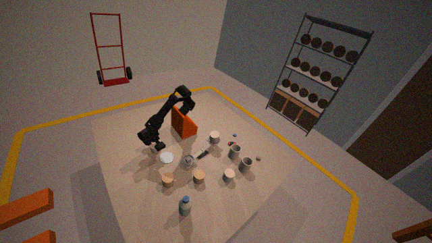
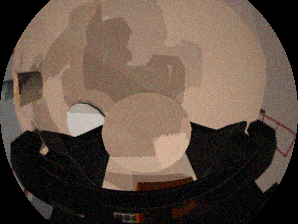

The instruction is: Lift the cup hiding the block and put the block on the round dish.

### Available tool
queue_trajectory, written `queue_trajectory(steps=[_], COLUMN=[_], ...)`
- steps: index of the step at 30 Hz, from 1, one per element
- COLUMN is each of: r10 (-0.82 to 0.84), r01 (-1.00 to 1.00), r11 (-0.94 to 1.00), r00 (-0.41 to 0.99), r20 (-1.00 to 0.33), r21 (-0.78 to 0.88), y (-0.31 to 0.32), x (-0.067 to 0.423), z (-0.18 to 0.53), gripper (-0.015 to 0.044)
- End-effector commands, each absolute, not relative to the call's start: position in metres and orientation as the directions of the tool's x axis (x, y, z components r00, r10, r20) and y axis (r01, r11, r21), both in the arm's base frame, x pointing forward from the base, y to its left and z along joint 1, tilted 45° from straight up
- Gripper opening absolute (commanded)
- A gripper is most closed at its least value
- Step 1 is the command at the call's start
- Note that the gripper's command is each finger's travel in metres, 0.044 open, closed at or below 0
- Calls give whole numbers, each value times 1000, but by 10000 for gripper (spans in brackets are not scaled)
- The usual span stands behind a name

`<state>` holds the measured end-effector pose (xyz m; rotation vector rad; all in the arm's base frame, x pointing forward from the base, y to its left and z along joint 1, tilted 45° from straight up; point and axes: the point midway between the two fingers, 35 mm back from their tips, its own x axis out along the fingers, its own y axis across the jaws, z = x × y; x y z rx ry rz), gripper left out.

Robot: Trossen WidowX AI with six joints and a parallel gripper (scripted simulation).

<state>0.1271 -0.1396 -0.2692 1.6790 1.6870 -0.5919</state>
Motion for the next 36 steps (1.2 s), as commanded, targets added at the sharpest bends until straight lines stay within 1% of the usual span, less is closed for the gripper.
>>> queue_trajectory(steps=[1, 13, 15, 18, 24, 28, 31, 36], r10=[680, 680, 681, 683, 683, 648, 634, 632], r01=[988, 988, 988, 989, 989, 992, 979, 932], r11=[67, 67, 66, 62, 62, 30, 95, 225], r00=[59, 59, 59, 58, 58, 75, 81, 81], r20=[-731, -731, -730, -728, -728, -758, -769, -771], r21=[142, 142, 141, 137, 137, 123, 181, 283], y=[-140, -140, -149, -174, -176, -186, -190, -189], x=[127, 127, 127, 123, 123, 131, 141, 154], z=[-269, -269, -261, -232, -230, -231, -228, -223], gripper=[79, 394, 440, 440, 440, 335, 260, 260])
